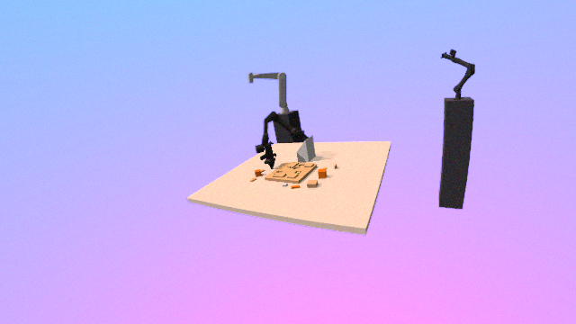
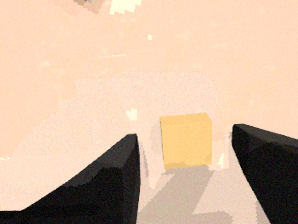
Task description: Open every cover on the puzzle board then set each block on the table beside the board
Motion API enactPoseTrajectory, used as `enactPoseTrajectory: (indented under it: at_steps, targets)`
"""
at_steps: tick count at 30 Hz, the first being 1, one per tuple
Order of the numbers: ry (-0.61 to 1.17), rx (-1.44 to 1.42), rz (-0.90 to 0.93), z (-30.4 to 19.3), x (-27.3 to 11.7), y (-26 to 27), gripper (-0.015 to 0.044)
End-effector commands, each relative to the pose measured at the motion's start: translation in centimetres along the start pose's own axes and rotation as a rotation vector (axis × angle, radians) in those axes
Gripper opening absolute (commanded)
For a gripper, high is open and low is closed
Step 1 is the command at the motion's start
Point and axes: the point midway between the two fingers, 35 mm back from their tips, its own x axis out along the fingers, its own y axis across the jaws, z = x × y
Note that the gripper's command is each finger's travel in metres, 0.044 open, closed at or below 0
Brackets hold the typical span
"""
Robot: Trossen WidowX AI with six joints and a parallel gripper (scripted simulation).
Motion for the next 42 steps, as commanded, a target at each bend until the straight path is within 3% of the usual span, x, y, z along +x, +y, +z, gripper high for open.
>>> enactPoseTrajectory:
  at_steps: [1, 7, 32, 42]
  targets:
    - [0.0, 0.0, -0.001, 0.0, 0.0, 0.0, 0.029]
    - [0.001, 0.0, -0.001, 0.0, -0.2, 0.0, 0.044]
    - [0.011, -0.005, -0.002, -0.2, -7.7, -0.1, 0.044]
    - [0.057, -0.524, 0.023, -3.2, -7.2, 3.8, 0.0177]
